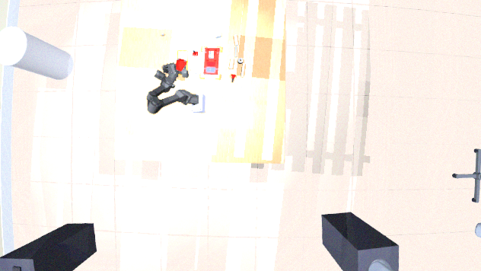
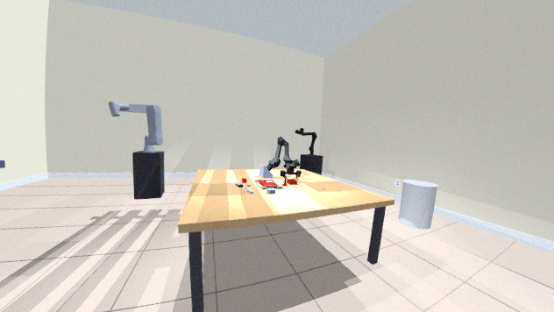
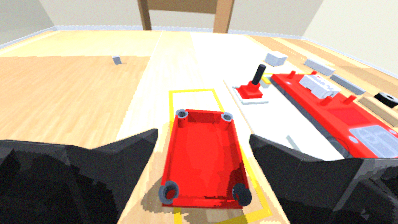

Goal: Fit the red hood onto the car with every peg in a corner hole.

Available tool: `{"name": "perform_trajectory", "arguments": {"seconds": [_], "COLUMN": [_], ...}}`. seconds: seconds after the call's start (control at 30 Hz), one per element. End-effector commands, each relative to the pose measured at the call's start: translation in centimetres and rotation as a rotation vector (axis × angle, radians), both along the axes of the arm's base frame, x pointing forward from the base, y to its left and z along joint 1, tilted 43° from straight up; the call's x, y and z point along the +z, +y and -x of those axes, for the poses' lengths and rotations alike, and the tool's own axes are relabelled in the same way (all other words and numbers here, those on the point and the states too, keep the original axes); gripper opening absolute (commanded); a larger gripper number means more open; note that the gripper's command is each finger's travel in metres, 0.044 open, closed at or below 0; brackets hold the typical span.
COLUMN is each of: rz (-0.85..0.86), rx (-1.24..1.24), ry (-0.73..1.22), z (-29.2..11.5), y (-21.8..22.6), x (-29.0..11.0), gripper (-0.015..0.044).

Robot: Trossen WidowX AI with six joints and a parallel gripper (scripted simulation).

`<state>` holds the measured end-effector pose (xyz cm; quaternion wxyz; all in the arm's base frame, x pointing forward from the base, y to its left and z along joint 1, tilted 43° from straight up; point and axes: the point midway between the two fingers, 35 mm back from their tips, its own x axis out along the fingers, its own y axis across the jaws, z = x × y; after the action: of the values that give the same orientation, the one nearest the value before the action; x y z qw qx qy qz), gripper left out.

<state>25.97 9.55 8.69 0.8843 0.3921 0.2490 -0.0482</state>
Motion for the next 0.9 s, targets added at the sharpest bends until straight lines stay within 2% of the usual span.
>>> {"name": "perform_trajectory", "arguments": {"seconds": [0.0, 0.87], "rz": [0.0, -0.001], "rx": [-0.003, -0.003], "ry": [0.006, 0.006], "z": [0.01, -0.08], "y": [0.13, 0.99], "x": [-0.32, -1.29], "gripper": [0.044, 0.044]}}
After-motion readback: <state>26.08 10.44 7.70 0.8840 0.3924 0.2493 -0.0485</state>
